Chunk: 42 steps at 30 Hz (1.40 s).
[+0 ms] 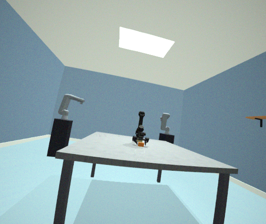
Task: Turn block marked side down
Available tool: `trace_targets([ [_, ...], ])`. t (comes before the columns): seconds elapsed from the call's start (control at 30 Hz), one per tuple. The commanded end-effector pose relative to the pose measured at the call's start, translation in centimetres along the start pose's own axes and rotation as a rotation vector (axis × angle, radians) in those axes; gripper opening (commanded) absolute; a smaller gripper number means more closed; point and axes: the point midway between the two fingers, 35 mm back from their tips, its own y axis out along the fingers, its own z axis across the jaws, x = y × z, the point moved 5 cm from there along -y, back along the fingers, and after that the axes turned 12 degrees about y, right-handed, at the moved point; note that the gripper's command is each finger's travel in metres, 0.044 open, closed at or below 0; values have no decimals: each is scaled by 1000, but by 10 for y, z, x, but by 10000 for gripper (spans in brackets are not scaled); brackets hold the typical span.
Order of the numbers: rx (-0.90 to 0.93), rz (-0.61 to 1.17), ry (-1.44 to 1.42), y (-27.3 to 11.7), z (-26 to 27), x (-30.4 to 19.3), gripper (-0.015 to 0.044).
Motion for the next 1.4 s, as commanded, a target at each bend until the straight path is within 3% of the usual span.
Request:
trace_targets([
  [0.0,-52,200,-16,-46,11,42,440],
  [0.17,-69,298,-15,-72,14,45,440],
  [0.63,-74,322,-15,-70,15,48,440],
  [1.2,-196,878,-11,-40,29,116,440],
  [1.37,-202,900,-12,-39,29,118,440],
])
